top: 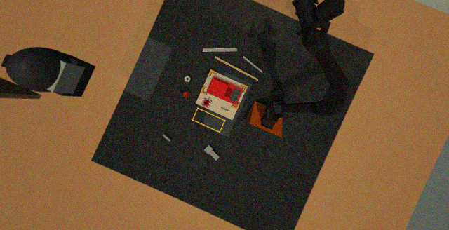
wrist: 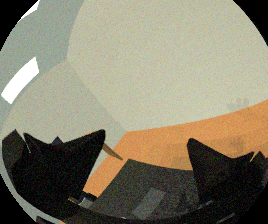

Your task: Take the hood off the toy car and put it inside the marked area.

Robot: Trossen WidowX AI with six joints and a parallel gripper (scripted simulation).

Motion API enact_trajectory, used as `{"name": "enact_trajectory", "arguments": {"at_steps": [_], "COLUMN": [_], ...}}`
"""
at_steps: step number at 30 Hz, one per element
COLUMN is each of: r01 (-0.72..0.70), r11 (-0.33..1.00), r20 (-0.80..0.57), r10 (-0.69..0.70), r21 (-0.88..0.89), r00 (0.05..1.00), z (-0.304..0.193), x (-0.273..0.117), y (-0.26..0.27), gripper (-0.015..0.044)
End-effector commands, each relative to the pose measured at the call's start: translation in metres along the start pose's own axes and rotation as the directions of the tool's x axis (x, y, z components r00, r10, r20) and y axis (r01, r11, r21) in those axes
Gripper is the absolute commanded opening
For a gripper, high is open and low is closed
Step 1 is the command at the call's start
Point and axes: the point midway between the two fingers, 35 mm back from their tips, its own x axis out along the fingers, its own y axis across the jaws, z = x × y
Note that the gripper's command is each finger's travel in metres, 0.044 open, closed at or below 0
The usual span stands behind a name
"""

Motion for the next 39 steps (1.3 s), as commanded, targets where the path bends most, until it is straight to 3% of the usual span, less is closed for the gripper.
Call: {"name": "enact_trajectory", "arguments": {"at_steps": [1,11,22,27,32,36,39], "r01": [0.048,0.113,-0.029,-0.215,-0.455,-0.7,-0.776], "r11": [0.998,0.993,0.974,0.91,0.774,0.545,0.441], "r20": [-0.204,-0.621,-0.905,-0.93,-0.881,-0.777,-0.732], "r10": [-0.038,-0.075,-0.199,-0.318,-0.47,-0.63,-0.68], "r21": [0.043,0.023,-0.227,-0.354,-0.441,-0.461,-0.451], "r00": [0.978,0.78,0.377,0.184,0.053,0.022,0.039], "z": [-0.068,-0.218,-0.364,-0.414,-0.445,-0.46,-0.462], "x": [0.02,0.019,-0.055,-0.11,-0.169,-0.224,-0.241], "y": [0.0,0.027,0.069,0.085,0.095,0.099,0.1], "gripper": [0.044,0.044,0.044,0.044,0.044,0.044,0.044]}}
